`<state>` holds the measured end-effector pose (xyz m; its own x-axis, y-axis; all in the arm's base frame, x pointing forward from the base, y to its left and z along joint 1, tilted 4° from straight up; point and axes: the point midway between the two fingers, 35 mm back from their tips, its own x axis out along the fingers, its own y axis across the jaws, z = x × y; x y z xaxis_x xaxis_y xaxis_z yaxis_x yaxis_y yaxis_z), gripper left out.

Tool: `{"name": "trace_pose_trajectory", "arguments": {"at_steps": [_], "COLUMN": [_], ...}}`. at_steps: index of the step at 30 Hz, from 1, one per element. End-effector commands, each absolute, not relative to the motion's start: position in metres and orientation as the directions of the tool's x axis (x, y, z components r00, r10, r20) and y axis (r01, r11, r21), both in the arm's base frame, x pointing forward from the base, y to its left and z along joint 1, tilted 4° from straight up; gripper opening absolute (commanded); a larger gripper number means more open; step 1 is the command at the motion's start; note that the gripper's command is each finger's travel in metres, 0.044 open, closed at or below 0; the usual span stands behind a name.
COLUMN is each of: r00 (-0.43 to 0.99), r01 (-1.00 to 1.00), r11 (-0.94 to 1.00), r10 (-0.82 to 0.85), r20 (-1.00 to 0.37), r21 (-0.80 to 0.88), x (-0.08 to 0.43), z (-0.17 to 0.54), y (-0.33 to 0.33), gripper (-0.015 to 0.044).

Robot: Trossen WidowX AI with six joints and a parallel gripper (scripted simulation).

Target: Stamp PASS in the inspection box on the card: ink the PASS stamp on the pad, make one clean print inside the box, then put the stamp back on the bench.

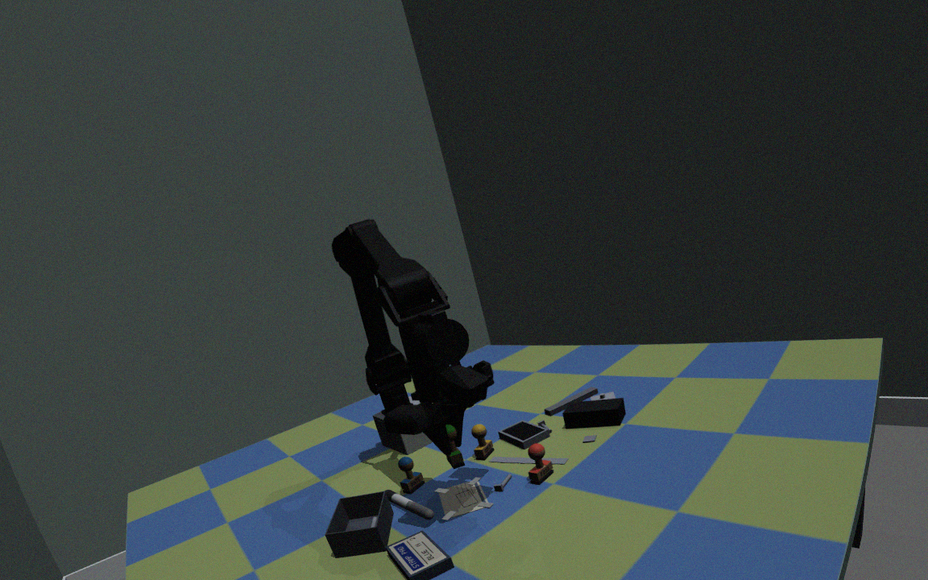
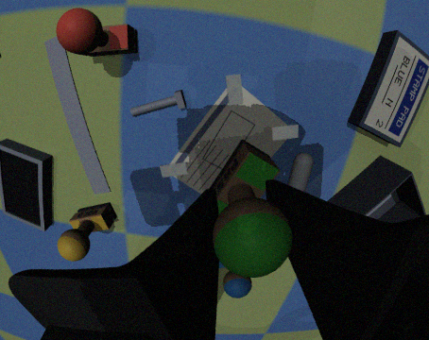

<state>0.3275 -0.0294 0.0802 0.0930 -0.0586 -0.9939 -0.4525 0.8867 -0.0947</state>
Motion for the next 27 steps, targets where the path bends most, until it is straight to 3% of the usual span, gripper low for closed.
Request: {"name": "trace_pose_trajectory", "arguments": {"at_steps": [1,27], "r00": [0.093,0.095], "r01": [-0.465,-0.466], "r11": [0.881,0.880], "r10": [-0.054,-0.052], "r20": [-0.994,-0.994], "r21": [-0.092,-0.091], "x": [0.329,0.332], "z": [0.079,0.062], "y": [-0.031,-0.032], "gripper": [0.0000,0.0000]}}
